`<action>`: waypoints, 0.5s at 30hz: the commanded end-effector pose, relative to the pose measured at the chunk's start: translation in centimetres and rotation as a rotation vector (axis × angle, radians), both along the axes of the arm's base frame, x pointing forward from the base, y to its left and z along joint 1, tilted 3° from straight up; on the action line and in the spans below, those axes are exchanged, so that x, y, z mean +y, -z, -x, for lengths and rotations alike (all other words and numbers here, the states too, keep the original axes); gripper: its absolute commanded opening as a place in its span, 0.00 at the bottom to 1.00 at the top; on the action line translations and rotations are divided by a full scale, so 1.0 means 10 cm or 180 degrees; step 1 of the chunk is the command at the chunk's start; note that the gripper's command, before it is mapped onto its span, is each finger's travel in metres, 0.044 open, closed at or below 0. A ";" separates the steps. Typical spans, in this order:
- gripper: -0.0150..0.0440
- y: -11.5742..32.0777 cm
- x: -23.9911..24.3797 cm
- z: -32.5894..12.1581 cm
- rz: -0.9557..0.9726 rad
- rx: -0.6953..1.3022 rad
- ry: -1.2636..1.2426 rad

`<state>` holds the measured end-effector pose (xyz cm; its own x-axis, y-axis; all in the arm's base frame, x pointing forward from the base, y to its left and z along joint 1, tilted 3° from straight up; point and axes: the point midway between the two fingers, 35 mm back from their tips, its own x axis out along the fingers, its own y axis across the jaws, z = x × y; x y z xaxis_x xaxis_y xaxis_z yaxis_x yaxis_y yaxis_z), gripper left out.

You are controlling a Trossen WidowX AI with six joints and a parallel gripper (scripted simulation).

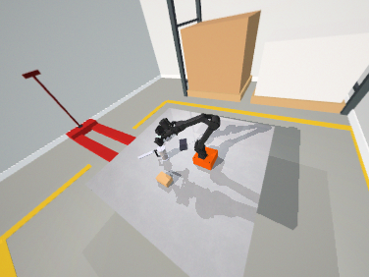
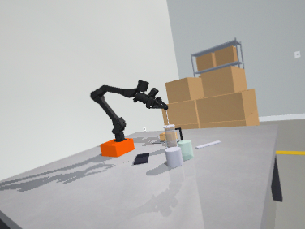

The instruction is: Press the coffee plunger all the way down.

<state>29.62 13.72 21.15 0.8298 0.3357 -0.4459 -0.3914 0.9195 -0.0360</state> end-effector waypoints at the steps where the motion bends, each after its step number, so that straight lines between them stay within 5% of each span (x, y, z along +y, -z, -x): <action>1: 0.73 0.01 0.01 0.00 0.0011 -0.0002 -0.0025; 6: 0.51 0.01 0.01 0.00 0.0011 -0.0002 -0.0025; 15: 0.45 0.01 0.01 0.00 0.0011 -0.0002 -0.0025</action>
<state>29.63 13.80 21.12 0.8279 0.3398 -0.4462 -0.3955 0.9178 -0.0349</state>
